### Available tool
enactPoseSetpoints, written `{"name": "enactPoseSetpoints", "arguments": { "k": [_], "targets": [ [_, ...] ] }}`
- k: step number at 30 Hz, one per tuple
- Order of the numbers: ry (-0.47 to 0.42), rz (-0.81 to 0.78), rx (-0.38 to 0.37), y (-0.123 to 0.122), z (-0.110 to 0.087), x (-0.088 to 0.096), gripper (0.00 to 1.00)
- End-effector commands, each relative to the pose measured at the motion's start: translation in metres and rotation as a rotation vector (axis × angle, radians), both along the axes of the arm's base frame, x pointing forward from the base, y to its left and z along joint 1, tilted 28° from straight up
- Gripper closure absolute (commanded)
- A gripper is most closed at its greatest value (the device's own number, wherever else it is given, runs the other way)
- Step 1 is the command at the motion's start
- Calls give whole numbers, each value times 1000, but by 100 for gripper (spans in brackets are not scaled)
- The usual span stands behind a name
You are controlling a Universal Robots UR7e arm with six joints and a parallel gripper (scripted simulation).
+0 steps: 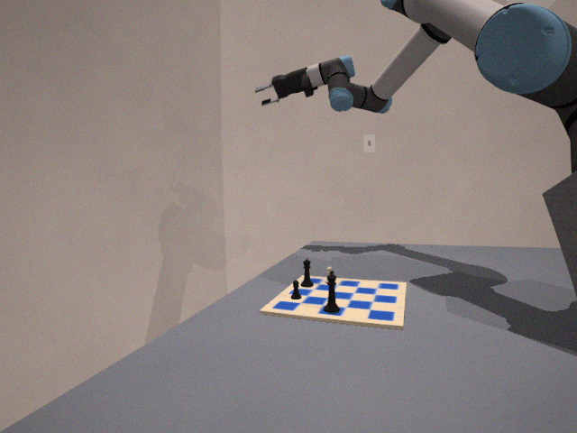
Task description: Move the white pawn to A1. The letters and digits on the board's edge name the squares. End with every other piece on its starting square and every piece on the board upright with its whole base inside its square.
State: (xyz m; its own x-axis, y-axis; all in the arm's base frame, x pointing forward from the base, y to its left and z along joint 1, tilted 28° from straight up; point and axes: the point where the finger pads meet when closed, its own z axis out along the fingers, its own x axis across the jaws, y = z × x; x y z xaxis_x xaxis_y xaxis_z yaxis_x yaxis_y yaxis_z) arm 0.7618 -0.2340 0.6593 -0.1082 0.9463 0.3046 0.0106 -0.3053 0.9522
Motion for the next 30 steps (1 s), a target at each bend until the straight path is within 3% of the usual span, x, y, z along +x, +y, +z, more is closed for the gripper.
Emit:
{"name": "enactPoseSetpoints", "arguments": {
  "k": [1,2,3,4,5,8,10,11,12,13,14,15,16,17,18,19,20,21,22,25,28,29,30],
  "targets": [
    [167,-68,164,-41,-63,5,0],
    [167,-68,164,-41,-63,5,0],
    [211,-85,207,-50,-81,5,0],
    [211,-85,207,-50,-81,5,0],
    [255,-103,249,-59,-99,4,0],
    [255,-103,249,-59,-99,4,0],
    [343,-138,332,-75,-135,0,0],
    [343,-138,332,-75,-135,0,0],
    [387,-155,373,-82,-153,-3,0],
    [387,-155,373,-82,-153,-3,0],
    [430,-172,413,-88,-171,-7,0],
    [430,-172,413,-88,-171,-7,0],
    [474,-189,454,-93,-190,-11,0],
    [474,-189,454,-93,-190,-11,0],
    [517,-206,493,-98,-208,-16,0],
    [517,-206,493,-98,-208,-16,0],
    [560,-222,532,-102,-226,-22,0],
    [560,-222,532,-102,-226,-22,0],
    [603,-237,571,-106,-243,-28,0],
    [603,-237,571,-106,-243,-28,0],
    [728,-282,682,-111,-294,-49,0],
    [728,-282,682,-111,-293,-49,0],
    [770,-296,718,-112,-309,-57,0]
  ]
}}
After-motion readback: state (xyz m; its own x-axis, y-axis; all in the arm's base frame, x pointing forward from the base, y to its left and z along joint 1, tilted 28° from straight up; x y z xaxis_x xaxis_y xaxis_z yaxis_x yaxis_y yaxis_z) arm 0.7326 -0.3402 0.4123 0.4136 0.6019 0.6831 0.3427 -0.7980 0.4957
